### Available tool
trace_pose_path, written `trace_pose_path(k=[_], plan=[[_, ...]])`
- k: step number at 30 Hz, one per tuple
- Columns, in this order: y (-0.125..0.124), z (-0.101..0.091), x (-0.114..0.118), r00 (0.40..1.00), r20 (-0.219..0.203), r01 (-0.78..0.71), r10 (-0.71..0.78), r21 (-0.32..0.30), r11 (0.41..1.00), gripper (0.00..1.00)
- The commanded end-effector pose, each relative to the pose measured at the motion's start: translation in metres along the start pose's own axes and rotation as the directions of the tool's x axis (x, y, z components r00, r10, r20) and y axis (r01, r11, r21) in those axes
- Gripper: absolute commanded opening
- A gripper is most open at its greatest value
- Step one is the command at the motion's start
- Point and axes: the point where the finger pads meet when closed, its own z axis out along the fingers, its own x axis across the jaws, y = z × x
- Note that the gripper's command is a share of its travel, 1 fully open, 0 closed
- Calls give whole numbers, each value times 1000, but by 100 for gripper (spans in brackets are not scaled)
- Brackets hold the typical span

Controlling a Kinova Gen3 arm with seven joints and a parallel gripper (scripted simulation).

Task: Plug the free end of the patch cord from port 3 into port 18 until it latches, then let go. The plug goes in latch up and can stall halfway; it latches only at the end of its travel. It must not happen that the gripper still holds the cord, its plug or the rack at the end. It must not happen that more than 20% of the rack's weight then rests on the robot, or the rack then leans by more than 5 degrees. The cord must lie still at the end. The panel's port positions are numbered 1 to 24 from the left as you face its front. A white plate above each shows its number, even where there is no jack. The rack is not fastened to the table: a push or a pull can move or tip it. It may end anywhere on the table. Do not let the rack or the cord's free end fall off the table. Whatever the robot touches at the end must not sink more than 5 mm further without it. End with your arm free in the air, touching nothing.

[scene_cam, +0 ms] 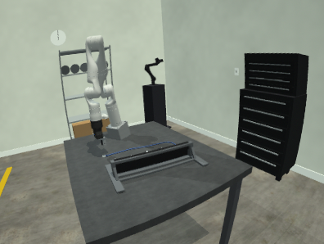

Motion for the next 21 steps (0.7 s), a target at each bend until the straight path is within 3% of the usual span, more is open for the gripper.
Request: trace_pose_path(k=[1, 21], plan=[[0, 1, 0, 1000, 1, -1, 1, 0, 1000, 73], [0, 28, 0, 1000, 1, -1, 1, 0, 1000, 73]])
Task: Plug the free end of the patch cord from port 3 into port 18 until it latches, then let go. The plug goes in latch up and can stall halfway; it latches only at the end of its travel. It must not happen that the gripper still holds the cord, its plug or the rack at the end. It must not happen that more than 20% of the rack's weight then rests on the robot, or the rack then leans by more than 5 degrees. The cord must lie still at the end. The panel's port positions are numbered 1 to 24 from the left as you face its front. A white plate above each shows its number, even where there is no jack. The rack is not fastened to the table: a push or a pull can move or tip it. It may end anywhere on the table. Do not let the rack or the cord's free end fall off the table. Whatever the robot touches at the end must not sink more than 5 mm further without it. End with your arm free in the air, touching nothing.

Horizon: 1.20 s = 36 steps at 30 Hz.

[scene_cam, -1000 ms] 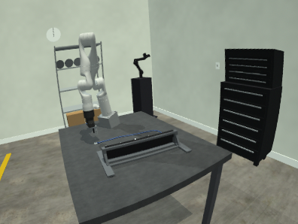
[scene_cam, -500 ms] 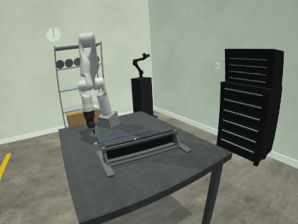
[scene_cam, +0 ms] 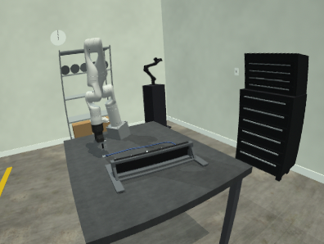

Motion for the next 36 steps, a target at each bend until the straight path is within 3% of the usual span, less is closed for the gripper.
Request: trace_pose_path(k=[1, 20, 36], plan=[[1, 8, -5, 1000, 12, -8, 8, 3, 1000, 73], [1, 38, -6, 1000, 12, -8, 8, 3, 1000, 73], [1, 43, -6, 1000, 12, -8, 8, 3, 1000, 73]])
